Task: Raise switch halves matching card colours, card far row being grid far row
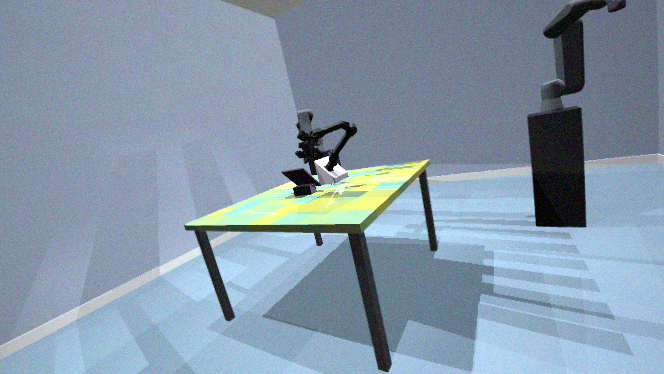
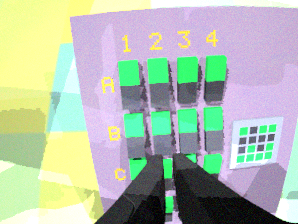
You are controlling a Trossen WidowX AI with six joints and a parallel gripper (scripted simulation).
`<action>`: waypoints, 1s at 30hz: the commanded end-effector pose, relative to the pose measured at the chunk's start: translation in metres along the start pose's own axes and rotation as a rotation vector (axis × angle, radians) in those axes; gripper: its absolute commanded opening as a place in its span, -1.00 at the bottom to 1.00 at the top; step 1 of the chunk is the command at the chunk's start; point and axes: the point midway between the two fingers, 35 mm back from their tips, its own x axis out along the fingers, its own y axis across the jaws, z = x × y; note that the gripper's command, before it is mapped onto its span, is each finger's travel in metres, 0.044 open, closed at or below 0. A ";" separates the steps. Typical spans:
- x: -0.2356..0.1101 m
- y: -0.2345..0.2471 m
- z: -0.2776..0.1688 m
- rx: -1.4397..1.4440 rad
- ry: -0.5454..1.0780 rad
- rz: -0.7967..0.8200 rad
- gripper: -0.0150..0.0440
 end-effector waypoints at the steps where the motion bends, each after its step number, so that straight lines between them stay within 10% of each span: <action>1: 0.011 0.017 0.007 0.005 -0.016 0.034 -0.49; 30: 0.064 0.020 0.007 0.005 -0.044 0.036 -0.49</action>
